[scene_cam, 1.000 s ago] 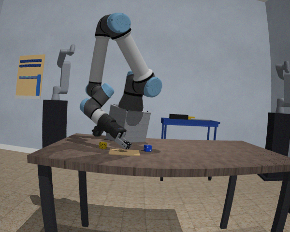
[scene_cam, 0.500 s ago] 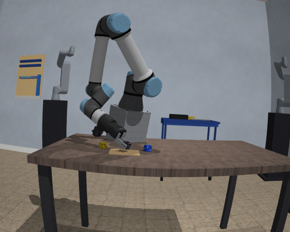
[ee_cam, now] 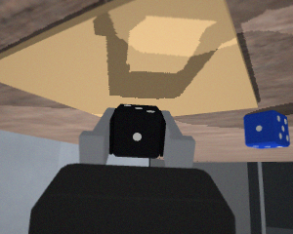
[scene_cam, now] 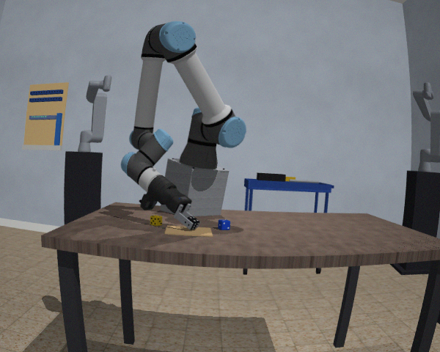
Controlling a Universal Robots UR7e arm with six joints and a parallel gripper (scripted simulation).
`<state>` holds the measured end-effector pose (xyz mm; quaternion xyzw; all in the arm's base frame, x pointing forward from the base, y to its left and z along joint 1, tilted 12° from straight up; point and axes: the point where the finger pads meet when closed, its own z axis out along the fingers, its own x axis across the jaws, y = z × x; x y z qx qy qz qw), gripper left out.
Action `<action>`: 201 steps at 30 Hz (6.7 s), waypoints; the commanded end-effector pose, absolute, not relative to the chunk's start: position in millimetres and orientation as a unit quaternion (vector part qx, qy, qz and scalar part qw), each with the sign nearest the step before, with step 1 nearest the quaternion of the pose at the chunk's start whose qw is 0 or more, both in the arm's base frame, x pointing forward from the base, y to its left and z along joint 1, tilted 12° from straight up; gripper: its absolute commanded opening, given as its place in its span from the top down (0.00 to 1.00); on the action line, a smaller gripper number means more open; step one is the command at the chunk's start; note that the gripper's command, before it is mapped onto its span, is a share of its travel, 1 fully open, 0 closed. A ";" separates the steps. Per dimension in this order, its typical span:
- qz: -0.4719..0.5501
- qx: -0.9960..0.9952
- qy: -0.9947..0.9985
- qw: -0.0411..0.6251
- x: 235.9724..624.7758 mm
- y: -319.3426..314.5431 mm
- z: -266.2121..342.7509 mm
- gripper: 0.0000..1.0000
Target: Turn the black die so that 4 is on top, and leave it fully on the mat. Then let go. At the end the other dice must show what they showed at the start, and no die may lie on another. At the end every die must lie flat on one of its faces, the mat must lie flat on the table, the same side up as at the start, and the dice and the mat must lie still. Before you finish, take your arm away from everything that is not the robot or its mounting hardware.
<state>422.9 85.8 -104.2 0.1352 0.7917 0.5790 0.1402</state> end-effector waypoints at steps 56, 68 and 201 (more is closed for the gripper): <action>0.578 0.134 0.793 0.142 425.3 85.4 -108.4 0.19; 0.578 0.134 0.793 0.142 425.3 85.4 -108.4 0.13; 0.350 0.166 0.916 0.101 404.2 51.9 -16.1 0.13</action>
